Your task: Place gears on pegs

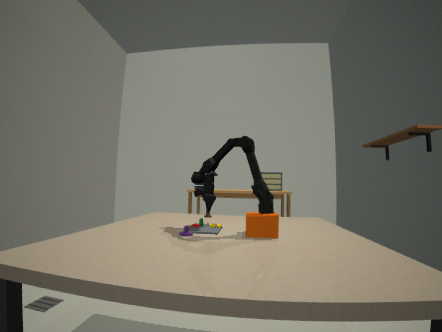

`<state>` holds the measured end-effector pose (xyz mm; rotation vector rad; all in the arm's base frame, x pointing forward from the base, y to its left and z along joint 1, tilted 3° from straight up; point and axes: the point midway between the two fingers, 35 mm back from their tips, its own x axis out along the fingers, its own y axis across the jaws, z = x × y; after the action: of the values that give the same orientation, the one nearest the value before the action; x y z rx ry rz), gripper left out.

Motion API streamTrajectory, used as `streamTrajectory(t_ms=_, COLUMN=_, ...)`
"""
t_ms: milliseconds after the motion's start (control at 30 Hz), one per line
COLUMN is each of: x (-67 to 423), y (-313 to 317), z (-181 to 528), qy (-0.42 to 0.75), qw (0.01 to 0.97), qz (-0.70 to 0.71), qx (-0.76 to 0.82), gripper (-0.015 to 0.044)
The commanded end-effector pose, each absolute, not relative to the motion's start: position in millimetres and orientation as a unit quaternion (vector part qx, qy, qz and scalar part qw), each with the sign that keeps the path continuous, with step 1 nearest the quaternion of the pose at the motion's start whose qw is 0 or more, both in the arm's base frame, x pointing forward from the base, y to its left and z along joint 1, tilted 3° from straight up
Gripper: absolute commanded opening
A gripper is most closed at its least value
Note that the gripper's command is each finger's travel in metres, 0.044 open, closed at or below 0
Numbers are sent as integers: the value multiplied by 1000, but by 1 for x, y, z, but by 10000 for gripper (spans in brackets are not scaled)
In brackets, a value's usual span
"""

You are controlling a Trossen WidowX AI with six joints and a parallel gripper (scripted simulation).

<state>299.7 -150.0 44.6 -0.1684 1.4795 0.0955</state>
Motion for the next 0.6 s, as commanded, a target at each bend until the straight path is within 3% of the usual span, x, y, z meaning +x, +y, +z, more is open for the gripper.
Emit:
streamTrajectory(t_ms=0, x=299, y=-149, z=37, qy=672, qw=729, qz=74, qx=-104, gripper=0)
streamTrajectory(t_ms=567, x=301, y=-150, z=14, qy=675, qw=734, qz=37, qx=-63, gripper=0)
